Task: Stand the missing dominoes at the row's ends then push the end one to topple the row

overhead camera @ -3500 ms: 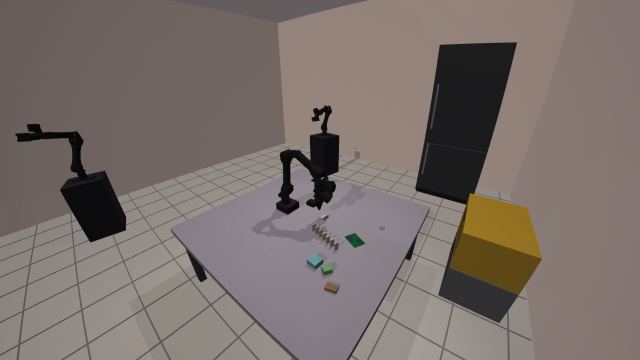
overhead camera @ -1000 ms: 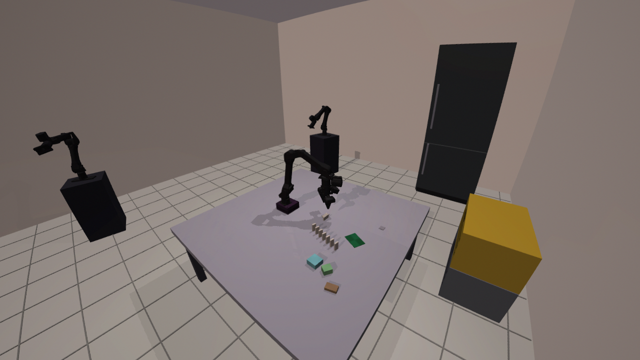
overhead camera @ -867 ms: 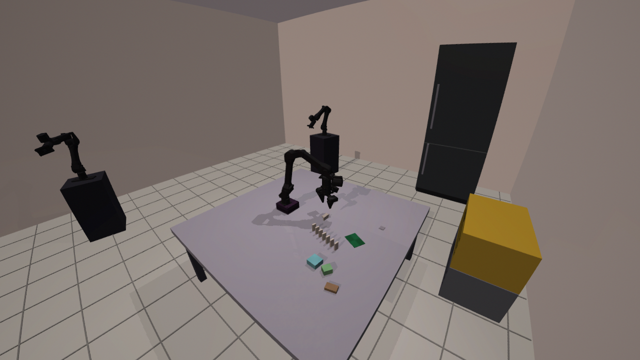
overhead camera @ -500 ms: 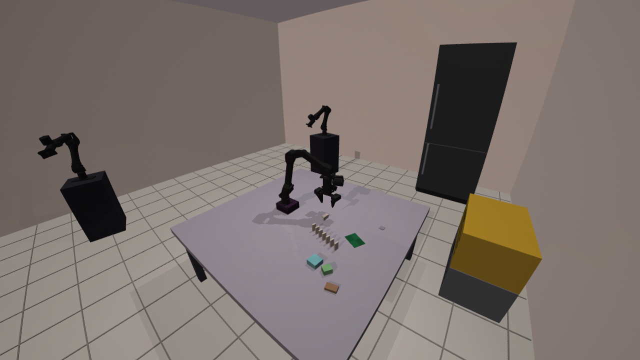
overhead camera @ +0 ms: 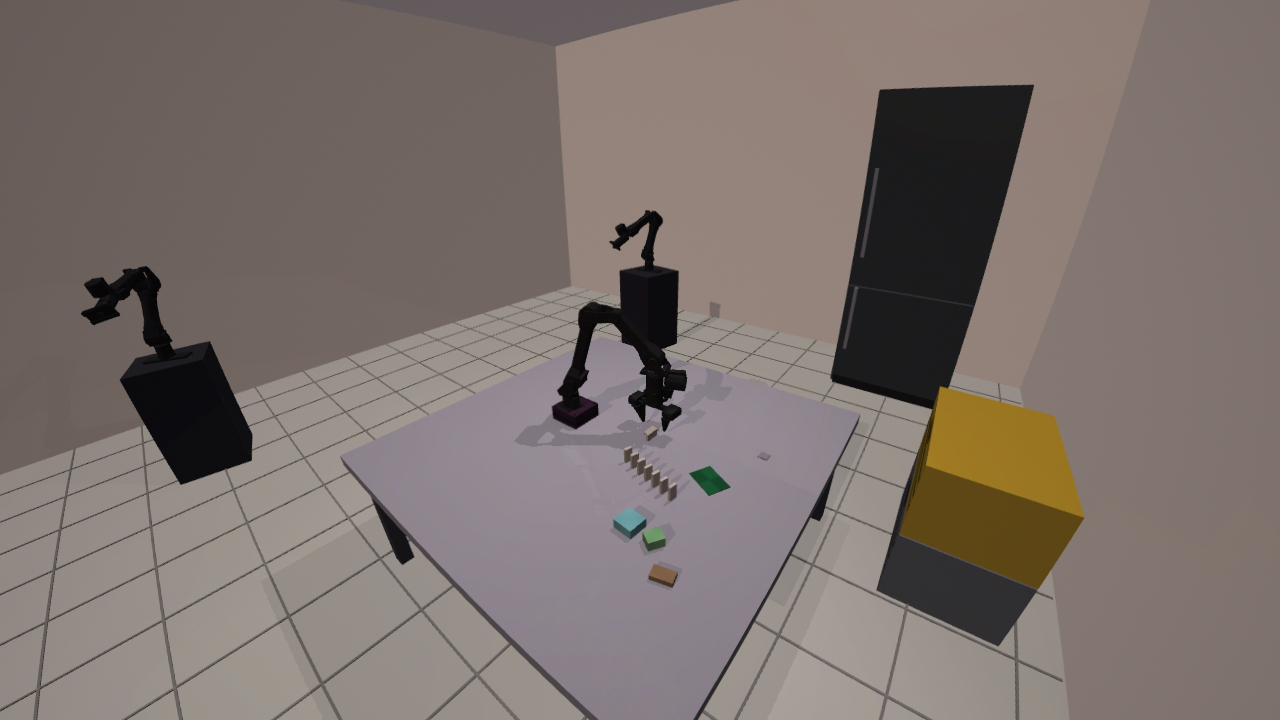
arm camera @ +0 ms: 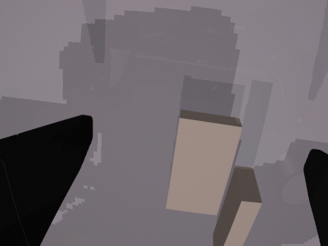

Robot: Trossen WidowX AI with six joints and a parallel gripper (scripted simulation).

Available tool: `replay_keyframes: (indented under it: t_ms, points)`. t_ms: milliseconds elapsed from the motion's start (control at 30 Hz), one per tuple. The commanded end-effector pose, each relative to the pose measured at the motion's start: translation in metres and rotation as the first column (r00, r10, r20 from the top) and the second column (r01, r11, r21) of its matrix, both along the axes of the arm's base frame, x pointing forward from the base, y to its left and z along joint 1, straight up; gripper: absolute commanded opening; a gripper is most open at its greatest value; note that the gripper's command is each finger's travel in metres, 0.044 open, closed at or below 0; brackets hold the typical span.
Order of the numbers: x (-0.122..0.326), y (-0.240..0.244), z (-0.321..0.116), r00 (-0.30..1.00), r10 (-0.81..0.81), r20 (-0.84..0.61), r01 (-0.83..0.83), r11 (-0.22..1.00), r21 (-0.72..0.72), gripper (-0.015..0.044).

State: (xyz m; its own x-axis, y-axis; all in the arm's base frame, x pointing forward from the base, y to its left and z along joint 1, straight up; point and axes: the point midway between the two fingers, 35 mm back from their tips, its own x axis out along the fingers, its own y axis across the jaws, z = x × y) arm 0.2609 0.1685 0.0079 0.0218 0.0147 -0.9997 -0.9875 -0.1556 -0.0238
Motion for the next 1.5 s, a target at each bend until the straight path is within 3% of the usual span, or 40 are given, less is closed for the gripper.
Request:
replay_keyframes:
  t_ms: [0, 400, 833, 1167, 1467]
  points:
    - [0.001, 0.000, -0.005, 1.000, 0.005, 0.004, -0.005, 1.000, 0.006, 0.0440]
    - [0.001, 0.000, -0.016, 1.000, 0.005, 0.004, -0.005, 1.000, 0.006, 0.0440]
    - [0.001, 0.000, -0.016, 1.000, 0.005, 0.004, -0.005, 1.000, 0.006, 0.0107]
    - [0.001, 0.001, -0.014, 1.000, 0.005, 0.004, -0.005, 1.000, 0.006, 0.0107]
    - [-0.002, 0.016, 0.073, 1.000, 0.004, 0.005, -0.004, 1.000, 0.008, 0.0107]
